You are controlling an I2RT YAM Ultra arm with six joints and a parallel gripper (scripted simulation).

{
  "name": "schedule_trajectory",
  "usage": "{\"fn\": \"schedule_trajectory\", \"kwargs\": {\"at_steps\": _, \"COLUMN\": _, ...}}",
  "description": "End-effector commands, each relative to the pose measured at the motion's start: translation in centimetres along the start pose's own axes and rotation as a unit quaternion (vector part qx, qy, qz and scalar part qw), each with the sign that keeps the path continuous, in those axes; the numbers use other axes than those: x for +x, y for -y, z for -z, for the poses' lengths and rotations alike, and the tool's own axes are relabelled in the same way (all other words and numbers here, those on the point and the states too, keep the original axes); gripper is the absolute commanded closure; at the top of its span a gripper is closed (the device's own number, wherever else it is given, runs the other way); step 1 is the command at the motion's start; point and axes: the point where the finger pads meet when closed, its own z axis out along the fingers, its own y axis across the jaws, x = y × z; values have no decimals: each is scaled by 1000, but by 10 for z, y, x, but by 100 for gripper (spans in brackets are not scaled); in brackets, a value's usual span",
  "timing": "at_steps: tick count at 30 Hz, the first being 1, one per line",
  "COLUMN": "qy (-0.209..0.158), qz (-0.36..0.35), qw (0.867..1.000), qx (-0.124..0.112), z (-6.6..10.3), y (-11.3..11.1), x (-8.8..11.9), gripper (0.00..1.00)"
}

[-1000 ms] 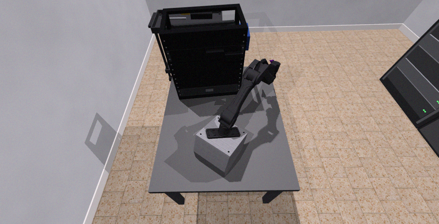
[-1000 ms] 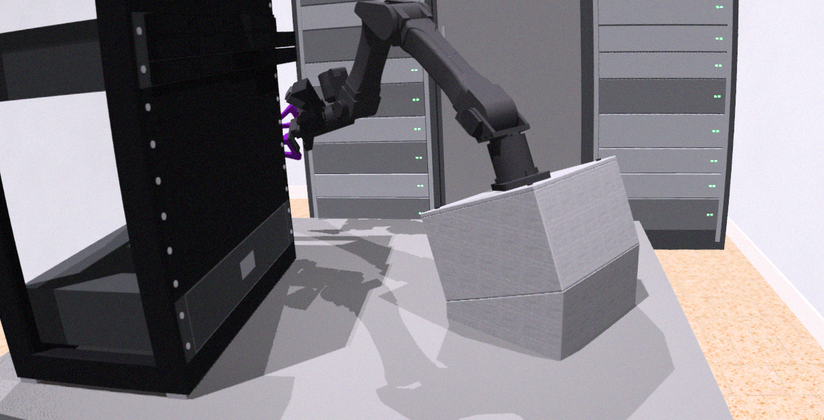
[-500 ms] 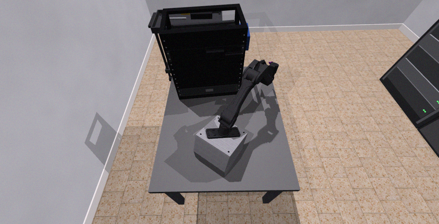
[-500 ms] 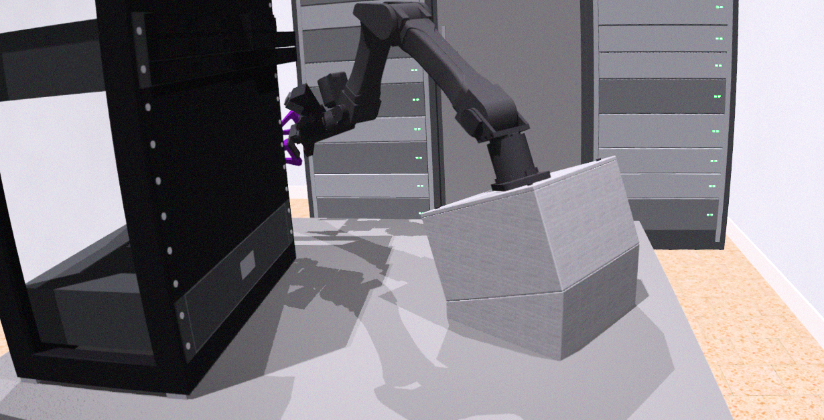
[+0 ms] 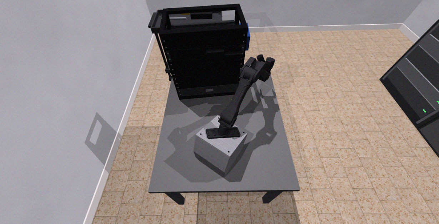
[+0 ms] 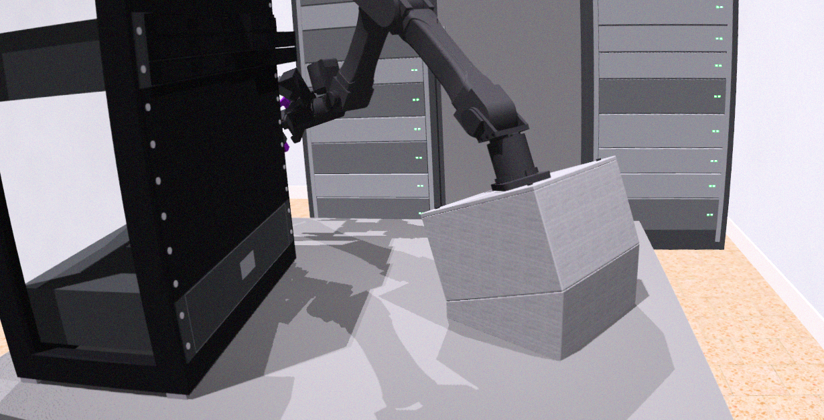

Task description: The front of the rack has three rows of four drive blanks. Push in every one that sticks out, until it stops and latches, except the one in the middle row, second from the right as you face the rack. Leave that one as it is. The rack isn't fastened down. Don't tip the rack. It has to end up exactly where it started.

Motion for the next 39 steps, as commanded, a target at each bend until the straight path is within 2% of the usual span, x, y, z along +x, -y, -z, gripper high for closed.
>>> {"fn": "schedule_trajectory", "kwargs": {"at_steps": 1, "qy": -8, "qz": -30, "qw": 999, "qx": 25, "z": 6, "y": 8, "x": -24, "gripper": 0}}
{"fn": "schedule_trajectory", "kwargs": {"at_steps": 11, "qy": -6, "qz": -103, "qw": 989, "qx": 108, "z": 29, "y": 36, "x": -89, "gripper": 0}}
{"fn": "schedule_trajectory", "kwargs": {"at_steps": 13, "qy": -6, "qz": -103, "qw": 989, "qx": 108, "z": 29, "y": 36, "x": -89, "gripper": 0}}
{"fn": "schedule_trajectory", "kwargs": {"at_steps": 14, "qy": 7, "qz": -107, "qw": 986, "qx": 124, "z": 32, "y": 47, "x": -108, "gripper": 0}}
{"fn": "schedule_trajectory", "kwargs": {"at_steps": 15, "qy": -3, "qz": -122, "qw": 984, "qx": 128, "z": 36, "y": 42, "x": -104, "gripper": 0}}
{"fn": "schedule_trajectory", "kwargs": {"at_steps": 22, "qy": 22, "qz": -197, "qw": 958, "qx": 205, "z": 74, "y": 64, "x": -161, "gripper": 0}}
{"fn": "schedule_trajectory", "kwargs": {"at_steps": 25, "qy": 37, "qz": -235, "qw": 941, "qx": 241, "z": 97, "y": 72, "x": -182, "gripper": 0}}
{"fn": "schedule_trajectory", "kwargs": {"at_steps": 27, "qy": 68, "qz": -261, "qw": 924, "qx": 273, "z": 117, "y": 87, "x": -211, "gripper": 0}}
{"fn": "schedule_trajectory", "kwargs": {"at_steps": 28, "qy": 76, "qz": -276, "qw": 914, "qx": 286, "z": 126, "y": 90, "x": -218, "gripper": 0}}
{"fn": "schedule_trajectory", "kwargs": {"at_steps": 30, "qy": 76, "qz": -276, "qw": 914, "qx": 286, "z": 126, "y": 90, "x": -218, "gripper": 0}}
{"fn": "schedule_trajectory", "kwargs": {"at_steps": 34, "qy": 117, "qz": -339, "qw": 870, "qx": 338, "z": 169, "y": 100, "x": -246, "gripper": 0}}
{"fn": "schedule_trajectory", "kwargs": {"at_steps": 36, "qy": 165, "qz": -371, "qw": 837, "qx": 366, "z": 201, "y": 116, "x": -278, "gripper": 0}}
{"fn": "schedule_trajectory", "kwargs": {"at_steps": 38, "qy": 175, "qz": -404, "qw": 811, "qx": 385, "z": 222, "y": 112, "x": -276, "gripper": 0}}
{"fn": "schedule_trajectory", "kwargs": {"at_steps": 39, "qy": 191, "qz": -418, "qw": 796, "qx": 394, "z": 237, "y": 115, "x": -283, "gripper": 0}}
